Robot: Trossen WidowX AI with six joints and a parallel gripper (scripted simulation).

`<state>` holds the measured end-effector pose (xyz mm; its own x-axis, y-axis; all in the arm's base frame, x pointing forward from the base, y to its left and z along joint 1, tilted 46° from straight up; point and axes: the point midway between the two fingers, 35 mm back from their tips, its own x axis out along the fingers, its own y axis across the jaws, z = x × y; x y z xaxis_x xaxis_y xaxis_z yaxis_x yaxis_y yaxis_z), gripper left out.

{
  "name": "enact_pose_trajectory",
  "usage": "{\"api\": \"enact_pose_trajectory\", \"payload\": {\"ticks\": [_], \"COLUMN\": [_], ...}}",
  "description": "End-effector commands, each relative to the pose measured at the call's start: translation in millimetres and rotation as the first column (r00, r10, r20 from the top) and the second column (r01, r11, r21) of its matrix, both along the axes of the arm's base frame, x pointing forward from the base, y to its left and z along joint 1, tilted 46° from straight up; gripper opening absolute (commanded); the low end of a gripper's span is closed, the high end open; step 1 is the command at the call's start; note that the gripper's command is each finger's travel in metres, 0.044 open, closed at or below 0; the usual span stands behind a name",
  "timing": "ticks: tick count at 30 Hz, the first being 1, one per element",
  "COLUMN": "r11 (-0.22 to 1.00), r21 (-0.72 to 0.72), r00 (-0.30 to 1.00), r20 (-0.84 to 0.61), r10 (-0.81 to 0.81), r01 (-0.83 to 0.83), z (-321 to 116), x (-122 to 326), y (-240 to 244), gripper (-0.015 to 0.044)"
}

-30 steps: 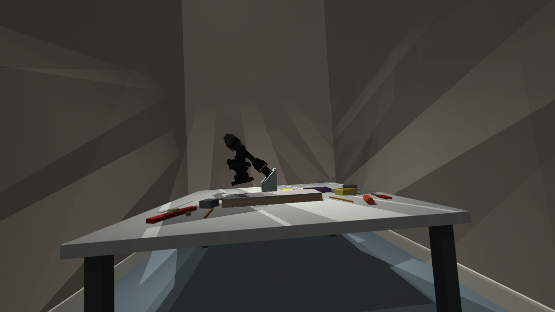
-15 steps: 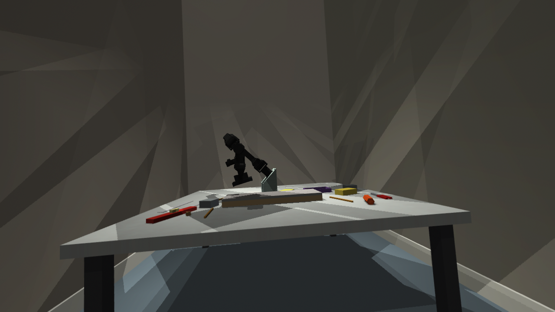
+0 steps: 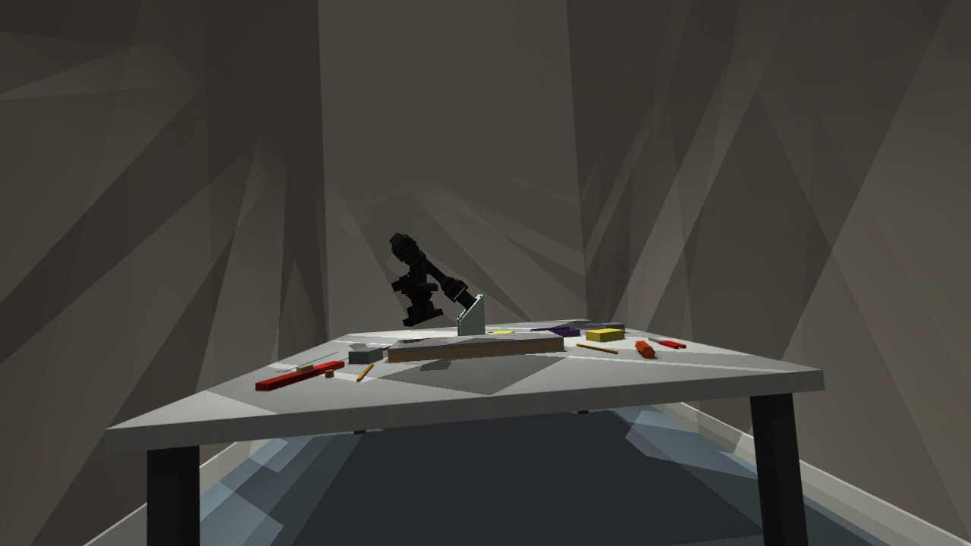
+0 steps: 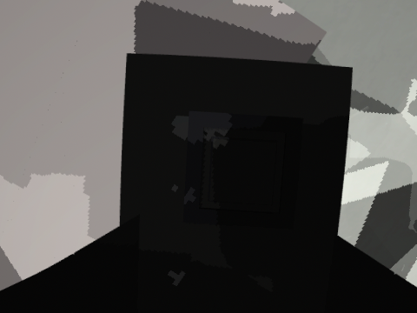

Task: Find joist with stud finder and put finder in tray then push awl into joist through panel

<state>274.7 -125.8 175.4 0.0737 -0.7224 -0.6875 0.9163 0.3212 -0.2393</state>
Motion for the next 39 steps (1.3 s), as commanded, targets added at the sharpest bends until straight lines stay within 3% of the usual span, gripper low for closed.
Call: {"api": "enact_pose_trajectory", "payload": {"ticks": [1, 12, 23, 34, 39], "r11": [0.997, 0.94, 0.82, 0.651, 0.632], "r21": [-0.001, -0.004, 0.016, 0.063, 0.069], "r00": [0.996, 0.916, 0.746, 0.508, 0.481], "r20": [-0.043, -0.225, -0.404, -0.571, -0.587], "r10": [0.082, 0.331, 0.529, 0.645, 0.652], "r01": [-0.082, -0.341, -0.573, -0.757, -0.772], "z": [4, 11, 19, 29, 29], "x": [8, 28, 48, 67, 69], "y": [0, 0, -1, -2, -3], "gripper": [0.0, 0.0, 0.0, 0.0, 0.0]}}
